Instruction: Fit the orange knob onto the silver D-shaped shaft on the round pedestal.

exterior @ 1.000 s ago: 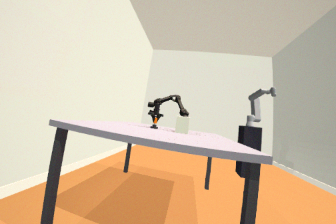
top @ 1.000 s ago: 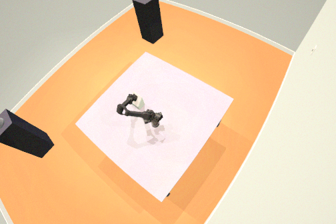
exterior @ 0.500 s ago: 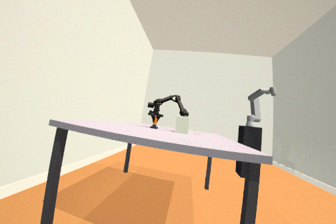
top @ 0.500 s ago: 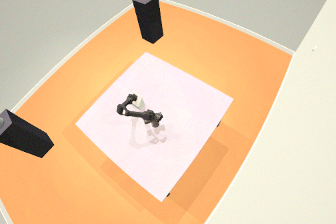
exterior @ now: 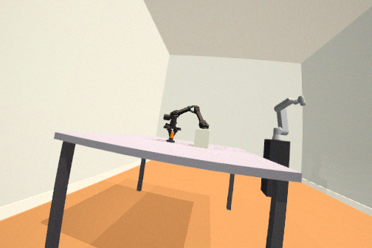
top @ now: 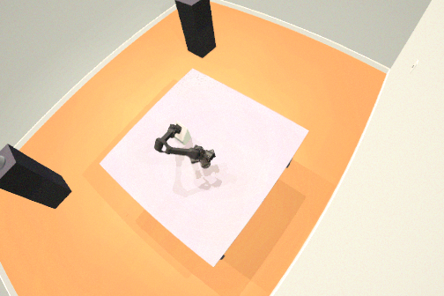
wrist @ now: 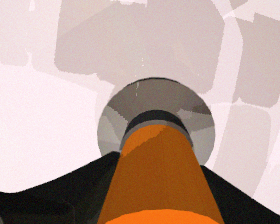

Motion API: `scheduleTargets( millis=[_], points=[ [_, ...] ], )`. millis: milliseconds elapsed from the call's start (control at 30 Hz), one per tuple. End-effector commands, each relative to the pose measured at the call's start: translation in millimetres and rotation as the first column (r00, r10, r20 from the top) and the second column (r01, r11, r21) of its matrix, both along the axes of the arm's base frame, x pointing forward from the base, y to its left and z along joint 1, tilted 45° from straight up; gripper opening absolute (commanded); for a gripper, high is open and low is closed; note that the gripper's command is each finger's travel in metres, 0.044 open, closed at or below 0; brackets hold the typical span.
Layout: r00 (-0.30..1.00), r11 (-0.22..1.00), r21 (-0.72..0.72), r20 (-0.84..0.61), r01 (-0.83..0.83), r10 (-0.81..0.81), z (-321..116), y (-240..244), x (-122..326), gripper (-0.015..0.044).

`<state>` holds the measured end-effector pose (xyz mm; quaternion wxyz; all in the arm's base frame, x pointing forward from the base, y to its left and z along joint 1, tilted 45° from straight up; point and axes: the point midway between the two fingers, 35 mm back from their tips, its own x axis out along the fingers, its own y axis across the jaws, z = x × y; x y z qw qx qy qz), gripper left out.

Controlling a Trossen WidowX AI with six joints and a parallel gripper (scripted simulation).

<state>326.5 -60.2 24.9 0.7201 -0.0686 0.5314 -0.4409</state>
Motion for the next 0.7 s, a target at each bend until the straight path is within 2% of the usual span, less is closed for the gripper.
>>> scheduleTargets(
  millis=[0, 133, 667],
  points=[
    [1.0, 1.0, 0.001, -0.001, -0.001, 0.001, 0.3, 0.3, 0.1, 0.0],
    [1.0, 1.0, 0.001, -0.001, -0.001, 0.001, 0.3, 0.3, 0.1, 0.0],
    [1.0, 1.0, 0.001, -0.001, -0.001, 0.001, 0.3, 0.3, 0.1, 0.042]
  ],
)
